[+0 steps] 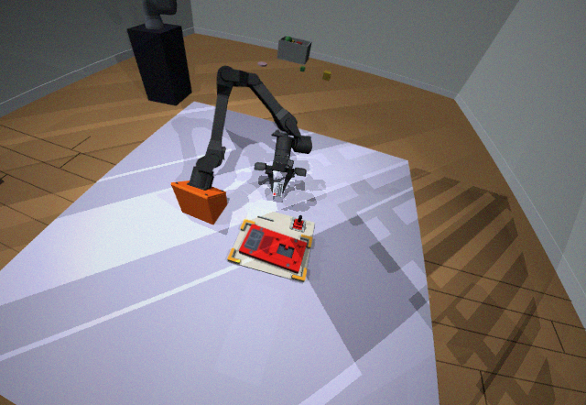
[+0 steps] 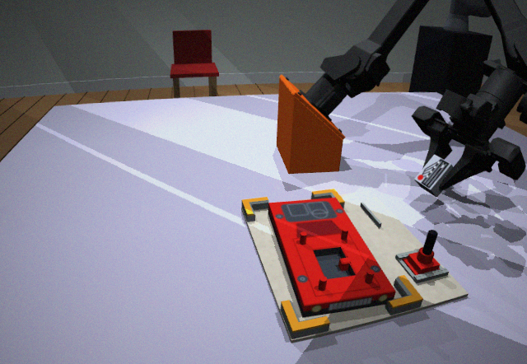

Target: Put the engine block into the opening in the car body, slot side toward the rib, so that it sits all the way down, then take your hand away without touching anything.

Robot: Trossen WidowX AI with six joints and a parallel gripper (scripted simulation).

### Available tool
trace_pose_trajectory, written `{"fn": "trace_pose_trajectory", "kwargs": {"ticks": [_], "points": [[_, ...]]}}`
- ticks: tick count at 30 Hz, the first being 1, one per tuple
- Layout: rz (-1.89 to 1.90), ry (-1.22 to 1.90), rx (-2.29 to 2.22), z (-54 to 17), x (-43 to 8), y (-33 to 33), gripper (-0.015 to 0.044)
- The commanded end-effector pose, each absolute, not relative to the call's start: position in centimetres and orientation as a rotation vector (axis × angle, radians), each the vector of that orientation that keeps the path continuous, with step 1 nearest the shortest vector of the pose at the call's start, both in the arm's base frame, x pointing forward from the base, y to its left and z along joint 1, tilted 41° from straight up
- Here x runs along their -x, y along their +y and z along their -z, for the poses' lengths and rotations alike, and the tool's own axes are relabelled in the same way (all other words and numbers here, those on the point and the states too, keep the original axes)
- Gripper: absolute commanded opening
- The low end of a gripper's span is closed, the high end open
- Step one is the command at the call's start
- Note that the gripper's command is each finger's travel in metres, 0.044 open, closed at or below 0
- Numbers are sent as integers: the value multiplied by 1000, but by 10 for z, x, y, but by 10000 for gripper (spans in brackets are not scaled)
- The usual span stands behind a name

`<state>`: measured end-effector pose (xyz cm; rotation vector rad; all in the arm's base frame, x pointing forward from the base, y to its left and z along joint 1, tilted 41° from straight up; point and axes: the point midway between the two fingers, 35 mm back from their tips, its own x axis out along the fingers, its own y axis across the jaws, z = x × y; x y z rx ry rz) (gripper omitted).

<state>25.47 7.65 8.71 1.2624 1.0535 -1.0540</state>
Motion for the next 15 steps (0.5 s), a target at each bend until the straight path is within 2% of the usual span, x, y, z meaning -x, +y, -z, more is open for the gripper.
{"fn": "trace_pose_trajectory", "kwargs": {"ticks": [1,15], "points": [[1065,1052,-1257,-79,-254,80,0],[1065,1053,-1258,-58,-257,98,0]]}}
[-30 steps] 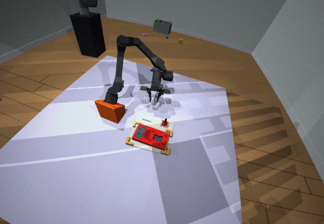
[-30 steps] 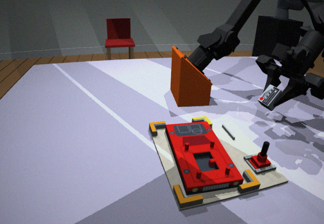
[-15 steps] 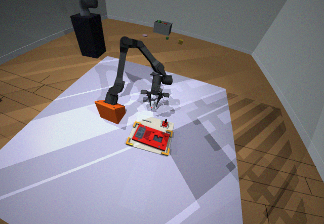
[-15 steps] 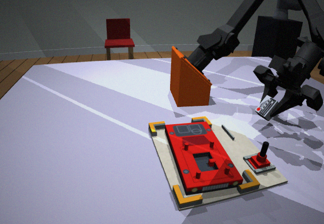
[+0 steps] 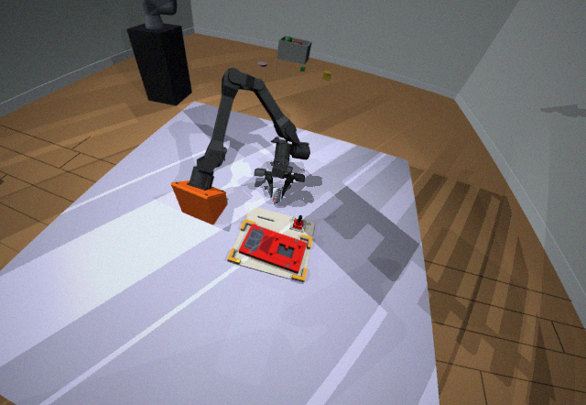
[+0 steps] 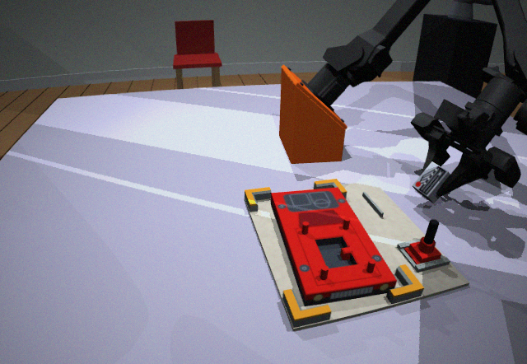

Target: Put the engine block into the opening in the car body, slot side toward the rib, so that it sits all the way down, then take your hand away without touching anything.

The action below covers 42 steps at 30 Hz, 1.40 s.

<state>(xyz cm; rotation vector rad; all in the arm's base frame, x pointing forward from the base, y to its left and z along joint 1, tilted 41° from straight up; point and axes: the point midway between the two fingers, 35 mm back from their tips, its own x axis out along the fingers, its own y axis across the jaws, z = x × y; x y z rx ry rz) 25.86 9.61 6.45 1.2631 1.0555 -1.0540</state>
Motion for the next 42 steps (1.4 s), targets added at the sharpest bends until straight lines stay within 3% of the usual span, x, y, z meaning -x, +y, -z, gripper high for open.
{"fn": "trace_pose_trajectory", "kwargs": {"ticks": [1,12,29,42], "points": [[1065,1053,-1258,-56,-258,100,0],[1065,1053,-1258,-50,-260,107,0],[1062,1048,-1258,-50,-260,107,440],[1064,1053,-1259,-80,-255,109,440]]}}
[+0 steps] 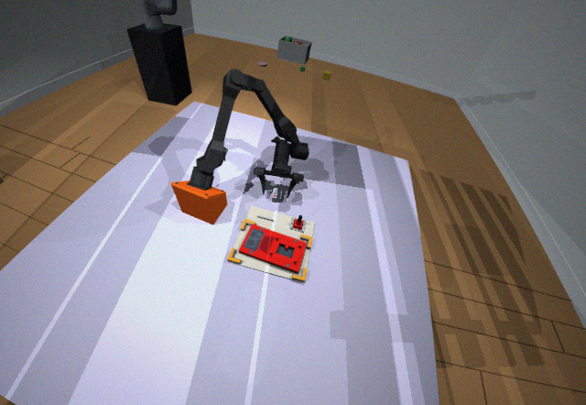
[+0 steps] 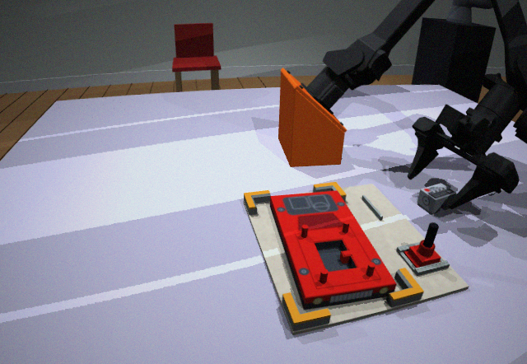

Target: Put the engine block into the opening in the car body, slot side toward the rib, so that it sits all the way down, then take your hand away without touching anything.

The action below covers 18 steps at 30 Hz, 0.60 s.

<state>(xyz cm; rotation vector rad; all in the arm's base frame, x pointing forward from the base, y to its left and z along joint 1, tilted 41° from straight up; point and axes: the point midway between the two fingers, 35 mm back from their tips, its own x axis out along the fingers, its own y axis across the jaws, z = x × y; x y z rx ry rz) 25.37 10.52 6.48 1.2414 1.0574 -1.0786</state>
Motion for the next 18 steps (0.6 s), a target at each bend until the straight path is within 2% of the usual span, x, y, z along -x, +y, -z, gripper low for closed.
{"fn": "trace_pose_trajectory", "kwargs": {"ticks": [1,18], "points": [[1064,1053,-1259,-84,-254,109,440],[1065,1055,-1252,-91,-251,109,440]]}}
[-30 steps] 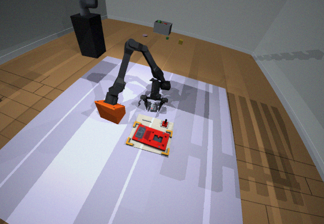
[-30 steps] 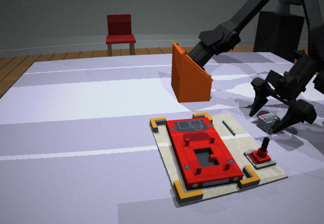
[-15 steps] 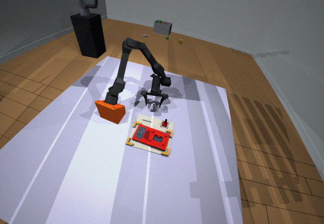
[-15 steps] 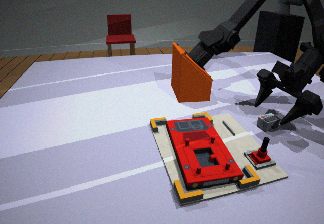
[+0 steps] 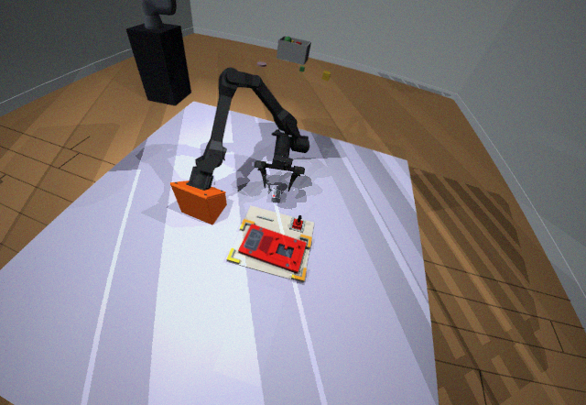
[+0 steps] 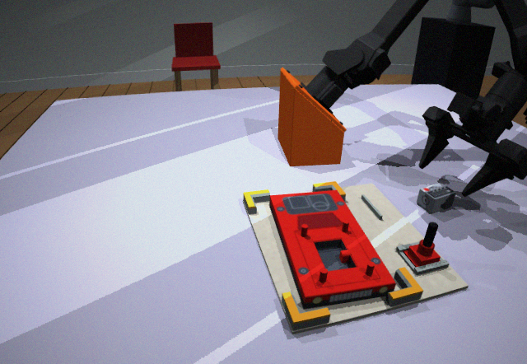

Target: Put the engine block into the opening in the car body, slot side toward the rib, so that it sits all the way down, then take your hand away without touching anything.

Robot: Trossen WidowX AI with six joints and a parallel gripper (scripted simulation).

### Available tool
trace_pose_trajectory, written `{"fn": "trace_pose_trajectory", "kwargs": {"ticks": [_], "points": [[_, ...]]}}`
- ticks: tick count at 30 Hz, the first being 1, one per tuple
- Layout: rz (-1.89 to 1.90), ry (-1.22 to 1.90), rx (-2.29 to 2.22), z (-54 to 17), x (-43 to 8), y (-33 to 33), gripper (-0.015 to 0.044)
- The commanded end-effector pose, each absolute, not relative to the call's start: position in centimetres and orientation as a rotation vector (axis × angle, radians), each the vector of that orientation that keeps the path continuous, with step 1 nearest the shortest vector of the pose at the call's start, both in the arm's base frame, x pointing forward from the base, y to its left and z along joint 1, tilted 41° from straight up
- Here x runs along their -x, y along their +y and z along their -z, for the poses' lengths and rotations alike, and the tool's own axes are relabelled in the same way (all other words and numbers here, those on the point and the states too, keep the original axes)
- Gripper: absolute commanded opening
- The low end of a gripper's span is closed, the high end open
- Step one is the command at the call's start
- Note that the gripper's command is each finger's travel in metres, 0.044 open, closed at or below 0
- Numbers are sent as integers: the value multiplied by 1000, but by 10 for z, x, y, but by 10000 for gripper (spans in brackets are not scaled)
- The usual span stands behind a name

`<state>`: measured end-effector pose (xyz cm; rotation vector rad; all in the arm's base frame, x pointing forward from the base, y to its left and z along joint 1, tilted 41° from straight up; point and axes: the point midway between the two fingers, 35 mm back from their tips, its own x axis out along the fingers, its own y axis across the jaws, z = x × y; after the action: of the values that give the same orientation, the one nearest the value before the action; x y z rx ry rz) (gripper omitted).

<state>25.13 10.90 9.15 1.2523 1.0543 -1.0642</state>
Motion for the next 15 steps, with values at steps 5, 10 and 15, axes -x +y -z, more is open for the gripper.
{"fn": "trace_pose_trajectory", "kwargs": {"ticks": [5,10,15], "points": [[1065,1055,-1252,-91,-251,109,440],[1065,1060,-1253,-91,-251,109,440],[1046,1192,-1296,-84,-249,102,440]]}}
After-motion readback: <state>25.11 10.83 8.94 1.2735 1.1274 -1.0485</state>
